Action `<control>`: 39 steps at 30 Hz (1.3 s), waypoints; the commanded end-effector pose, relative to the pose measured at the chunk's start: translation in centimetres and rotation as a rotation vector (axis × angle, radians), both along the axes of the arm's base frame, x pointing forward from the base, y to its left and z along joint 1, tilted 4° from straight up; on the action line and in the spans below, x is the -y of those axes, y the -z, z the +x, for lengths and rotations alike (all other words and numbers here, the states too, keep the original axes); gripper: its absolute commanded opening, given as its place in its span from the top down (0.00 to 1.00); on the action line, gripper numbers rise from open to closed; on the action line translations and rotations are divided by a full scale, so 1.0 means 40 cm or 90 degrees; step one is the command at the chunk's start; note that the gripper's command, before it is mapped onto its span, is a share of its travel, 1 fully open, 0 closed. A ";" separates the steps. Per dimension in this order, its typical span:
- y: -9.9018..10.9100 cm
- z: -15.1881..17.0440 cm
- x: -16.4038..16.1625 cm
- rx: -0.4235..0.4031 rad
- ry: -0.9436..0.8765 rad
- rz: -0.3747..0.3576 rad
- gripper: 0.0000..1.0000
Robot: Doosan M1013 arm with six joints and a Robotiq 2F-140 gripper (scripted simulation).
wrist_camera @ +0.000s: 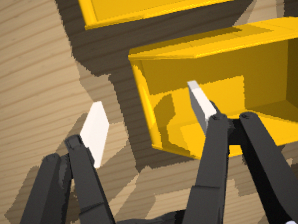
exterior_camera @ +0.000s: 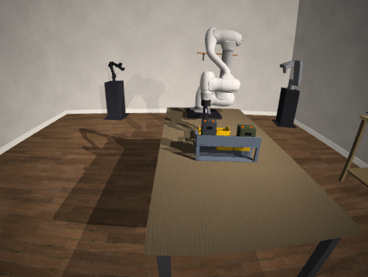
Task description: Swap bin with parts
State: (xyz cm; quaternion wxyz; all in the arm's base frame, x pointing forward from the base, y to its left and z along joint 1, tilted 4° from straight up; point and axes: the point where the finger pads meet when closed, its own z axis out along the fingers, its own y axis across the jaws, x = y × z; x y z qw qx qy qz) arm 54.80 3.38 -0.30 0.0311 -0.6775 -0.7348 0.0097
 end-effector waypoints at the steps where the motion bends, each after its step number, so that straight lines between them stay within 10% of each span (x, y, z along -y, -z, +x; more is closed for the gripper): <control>1: 0.000 0.000 0.000 0.000 0.000 0.000 0.38; 39: -0.034 0.002 0.001 0.000 0.000 0.000 0.38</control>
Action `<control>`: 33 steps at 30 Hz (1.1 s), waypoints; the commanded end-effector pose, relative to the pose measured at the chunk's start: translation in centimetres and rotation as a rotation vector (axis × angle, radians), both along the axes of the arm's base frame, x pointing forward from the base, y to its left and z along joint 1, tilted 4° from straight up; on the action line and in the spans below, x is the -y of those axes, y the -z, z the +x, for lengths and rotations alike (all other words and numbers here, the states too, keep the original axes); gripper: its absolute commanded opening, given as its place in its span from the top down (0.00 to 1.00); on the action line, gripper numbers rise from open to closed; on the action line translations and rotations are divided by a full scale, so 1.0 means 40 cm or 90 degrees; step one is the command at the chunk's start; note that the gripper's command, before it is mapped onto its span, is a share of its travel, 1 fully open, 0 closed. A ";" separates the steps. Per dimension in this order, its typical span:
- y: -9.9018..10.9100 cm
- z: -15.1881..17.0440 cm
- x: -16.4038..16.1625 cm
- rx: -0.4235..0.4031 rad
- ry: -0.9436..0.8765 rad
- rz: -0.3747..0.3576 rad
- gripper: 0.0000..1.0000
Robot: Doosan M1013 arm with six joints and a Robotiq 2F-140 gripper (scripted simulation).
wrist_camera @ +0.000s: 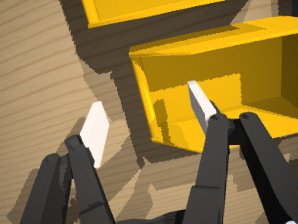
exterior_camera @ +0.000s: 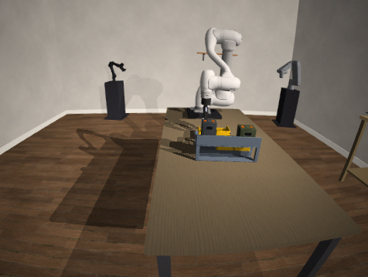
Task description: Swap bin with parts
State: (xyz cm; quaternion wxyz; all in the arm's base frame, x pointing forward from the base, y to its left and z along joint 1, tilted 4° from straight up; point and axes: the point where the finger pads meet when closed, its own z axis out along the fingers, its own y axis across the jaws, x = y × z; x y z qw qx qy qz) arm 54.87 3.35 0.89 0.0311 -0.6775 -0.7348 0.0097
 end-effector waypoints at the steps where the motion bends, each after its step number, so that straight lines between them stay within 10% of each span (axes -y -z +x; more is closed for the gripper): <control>1: -0.004 0.000 0.000 0.000 0.000 0.000 0.38; 33: -0.160 0.009 0.004 0.000 0.000 0.000 0.38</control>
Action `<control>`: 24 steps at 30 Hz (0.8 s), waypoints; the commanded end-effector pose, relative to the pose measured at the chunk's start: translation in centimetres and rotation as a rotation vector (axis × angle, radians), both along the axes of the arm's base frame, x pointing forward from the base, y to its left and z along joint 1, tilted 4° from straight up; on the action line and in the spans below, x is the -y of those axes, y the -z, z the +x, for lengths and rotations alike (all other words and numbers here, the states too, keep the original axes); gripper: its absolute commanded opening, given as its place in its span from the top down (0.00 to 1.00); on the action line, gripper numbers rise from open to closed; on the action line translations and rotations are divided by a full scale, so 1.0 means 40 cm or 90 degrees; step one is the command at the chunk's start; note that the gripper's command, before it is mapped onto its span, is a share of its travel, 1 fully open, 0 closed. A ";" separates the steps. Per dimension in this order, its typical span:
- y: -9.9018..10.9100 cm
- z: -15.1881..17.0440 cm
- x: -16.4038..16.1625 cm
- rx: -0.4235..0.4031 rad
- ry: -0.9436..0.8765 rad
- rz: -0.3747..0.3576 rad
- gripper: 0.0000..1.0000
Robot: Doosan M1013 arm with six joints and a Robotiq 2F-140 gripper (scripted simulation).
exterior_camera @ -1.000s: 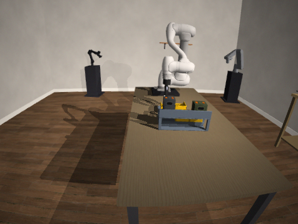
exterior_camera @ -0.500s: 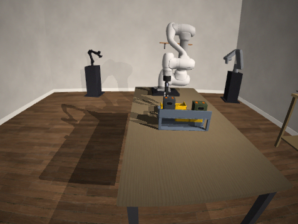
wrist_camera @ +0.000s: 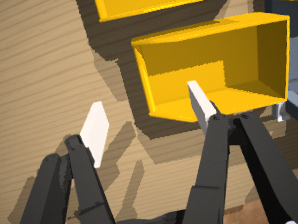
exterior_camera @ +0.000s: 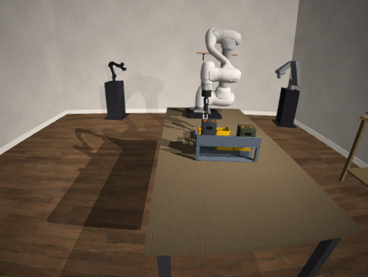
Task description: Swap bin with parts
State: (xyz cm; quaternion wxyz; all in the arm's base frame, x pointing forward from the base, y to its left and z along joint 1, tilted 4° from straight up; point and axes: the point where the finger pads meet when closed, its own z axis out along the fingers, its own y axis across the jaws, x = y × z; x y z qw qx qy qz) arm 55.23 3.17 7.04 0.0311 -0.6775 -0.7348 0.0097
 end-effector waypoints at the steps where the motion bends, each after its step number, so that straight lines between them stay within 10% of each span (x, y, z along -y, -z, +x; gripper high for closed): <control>1: -0.006 0.000 0.000 0.000 0.000 0.000 0.38; 13: -0.016 0.001 0.000 0.000 0.000 0.000 0.38; 14: -0.016 0.001 0.000 0.000 0.000 0.000 0.90; 24: -0.016 0.001 0.000 0.000 0.000 0.000 0.90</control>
